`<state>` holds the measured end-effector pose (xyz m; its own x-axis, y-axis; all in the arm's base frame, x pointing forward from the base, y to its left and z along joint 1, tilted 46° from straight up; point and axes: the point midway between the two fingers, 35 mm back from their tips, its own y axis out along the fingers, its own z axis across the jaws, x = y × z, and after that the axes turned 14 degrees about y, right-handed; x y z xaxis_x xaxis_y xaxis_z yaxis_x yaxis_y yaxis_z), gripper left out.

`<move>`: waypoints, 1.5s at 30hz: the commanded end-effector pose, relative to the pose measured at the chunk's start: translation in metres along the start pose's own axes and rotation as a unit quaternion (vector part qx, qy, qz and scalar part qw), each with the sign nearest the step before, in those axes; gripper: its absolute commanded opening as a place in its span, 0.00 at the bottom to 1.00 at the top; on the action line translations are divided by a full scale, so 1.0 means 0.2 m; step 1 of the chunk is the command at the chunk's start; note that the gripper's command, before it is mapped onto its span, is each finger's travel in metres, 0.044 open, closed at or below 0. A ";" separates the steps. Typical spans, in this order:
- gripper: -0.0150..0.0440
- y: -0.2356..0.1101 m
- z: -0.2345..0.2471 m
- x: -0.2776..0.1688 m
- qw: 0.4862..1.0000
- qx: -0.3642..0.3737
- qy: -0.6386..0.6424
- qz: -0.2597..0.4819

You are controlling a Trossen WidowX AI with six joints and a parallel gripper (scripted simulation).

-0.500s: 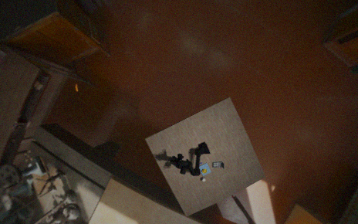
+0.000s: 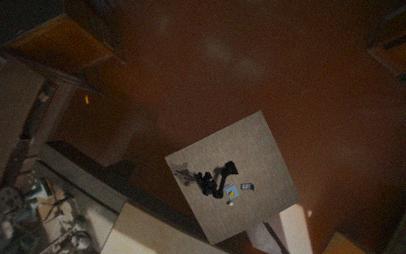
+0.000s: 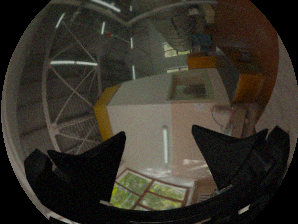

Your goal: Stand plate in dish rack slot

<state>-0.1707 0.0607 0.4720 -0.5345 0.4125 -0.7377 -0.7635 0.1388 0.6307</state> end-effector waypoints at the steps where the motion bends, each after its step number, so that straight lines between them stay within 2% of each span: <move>1: 0.93 0.03 0.10 0.09 0.997 0.039 -0.044 -0.042; 11: 0.93 0.01 0.36 0.30 0.970 0.124 -0.146 -0.150; 22: 0.93 -0.10 0.66 0.48 0.907 0.202 -0.249 -0.273; 32: 0.93 -0.30 0.94 0.60 0.823 0.258 -0.320 -0.392; 45: 0.93 -0.66 1.22 0.67 0.695 0.296 -0.366 -0.544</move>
<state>-0.0715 0.3073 0.3582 0.6844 0.1696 -0.7091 -0.2436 0.9699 -0.0031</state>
